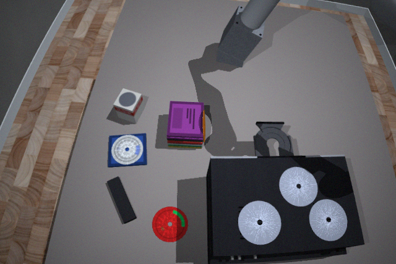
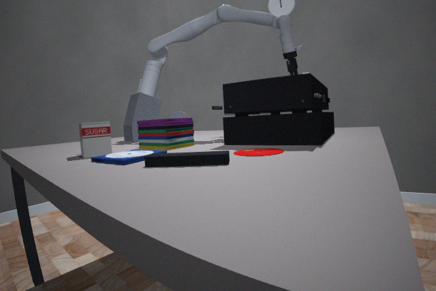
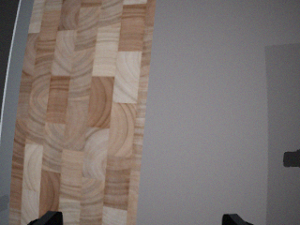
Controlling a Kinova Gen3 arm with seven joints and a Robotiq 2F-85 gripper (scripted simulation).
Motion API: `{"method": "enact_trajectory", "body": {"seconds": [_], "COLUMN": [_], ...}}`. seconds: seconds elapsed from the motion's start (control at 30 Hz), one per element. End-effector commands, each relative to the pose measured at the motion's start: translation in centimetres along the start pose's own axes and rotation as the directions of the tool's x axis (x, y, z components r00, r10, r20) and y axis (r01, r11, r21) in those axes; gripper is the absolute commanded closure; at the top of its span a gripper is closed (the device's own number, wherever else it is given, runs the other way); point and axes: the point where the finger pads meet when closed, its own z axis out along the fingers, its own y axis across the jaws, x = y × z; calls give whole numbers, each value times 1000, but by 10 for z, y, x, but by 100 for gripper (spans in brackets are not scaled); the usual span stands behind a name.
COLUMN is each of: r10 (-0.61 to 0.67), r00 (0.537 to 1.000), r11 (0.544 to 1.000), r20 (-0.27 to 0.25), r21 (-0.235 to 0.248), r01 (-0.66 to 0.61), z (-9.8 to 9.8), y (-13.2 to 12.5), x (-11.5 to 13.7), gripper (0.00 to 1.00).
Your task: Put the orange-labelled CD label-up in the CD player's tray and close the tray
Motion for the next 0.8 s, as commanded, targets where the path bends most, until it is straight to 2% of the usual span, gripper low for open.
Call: {"method": "enact_trajectory", "body": {"seconds": [0.0,0.77], "r10": [-1,58], "r00": [1000,998], "r11": [1000,998], "r20": [-3,-3], "r21": [1,-17], "r01": [1,-58], "z": [-2,-3], "y": [-1,5], "x": [1,-3], "gripper": [0,0]}}
